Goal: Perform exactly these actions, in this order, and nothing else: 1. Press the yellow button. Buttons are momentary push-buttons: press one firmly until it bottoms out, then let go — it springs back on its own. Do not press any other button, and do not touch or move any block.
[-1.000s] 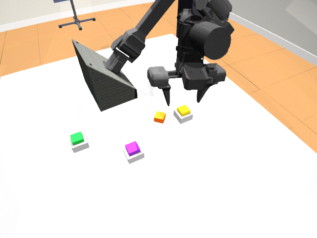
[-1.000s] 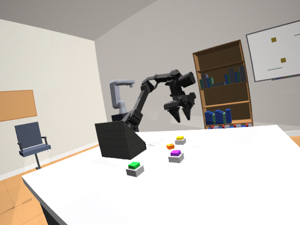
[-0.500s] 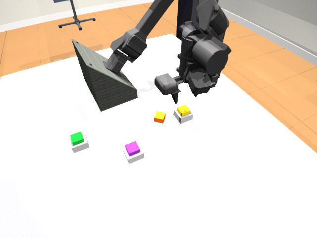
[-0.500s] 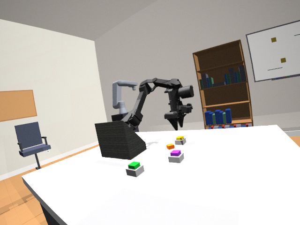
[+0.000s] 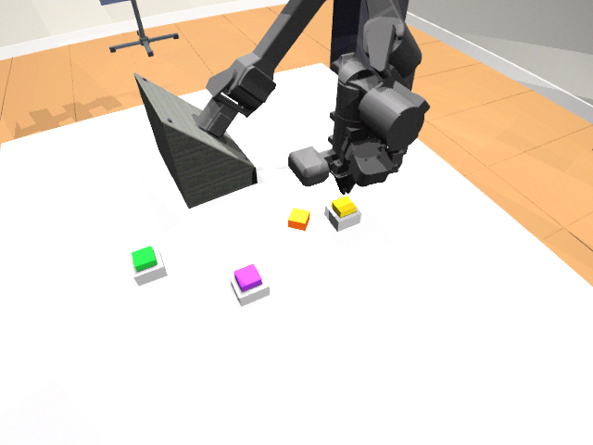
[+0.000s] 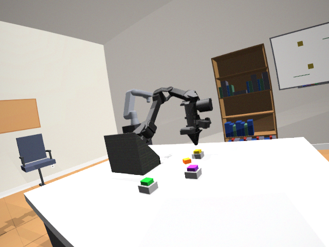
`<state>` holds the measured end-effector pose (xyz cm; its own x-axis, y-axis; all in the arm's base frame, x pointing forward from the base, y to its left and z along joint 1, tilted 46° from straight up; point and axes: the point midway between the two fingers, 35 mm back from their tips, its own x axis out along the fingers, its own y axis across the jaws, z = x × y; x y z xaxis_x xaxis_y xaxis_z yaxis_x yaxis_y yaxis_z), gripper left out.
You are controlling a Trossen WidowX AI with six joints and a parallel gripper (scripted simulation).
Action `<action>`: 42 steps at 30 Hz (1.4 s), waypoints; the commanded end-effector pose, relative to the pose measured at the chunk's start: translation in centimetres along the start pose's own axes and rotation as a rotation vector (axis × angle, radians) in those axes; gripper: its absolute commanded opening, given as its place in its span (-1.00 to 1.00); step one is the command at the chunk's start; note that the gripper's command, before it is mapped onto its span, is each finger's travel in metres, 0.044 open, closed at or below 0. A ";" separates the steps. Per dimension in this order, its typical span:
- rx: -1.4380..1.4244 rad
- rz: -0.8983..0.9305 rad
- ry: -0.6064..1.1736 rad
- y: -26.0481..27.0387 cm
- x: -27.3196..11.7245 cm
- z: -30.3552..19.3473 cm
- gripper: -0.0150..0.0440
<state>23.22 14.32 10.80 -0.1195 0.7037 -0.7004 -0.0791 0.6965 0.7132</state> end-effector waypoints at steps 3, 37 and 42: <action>0.002 0.003 -0.002 0.1 0.1 0.0 -0.42; 0.001 0.005 -0.003 0.1 3.5 0.0 -0.42; 0.001 0.005 -0.003 0.1 3.5 0.0 -0.42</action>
<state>22.92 16.80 8.55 -0.1130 0.7073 -0.6978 -0.0838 0.6930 0.7161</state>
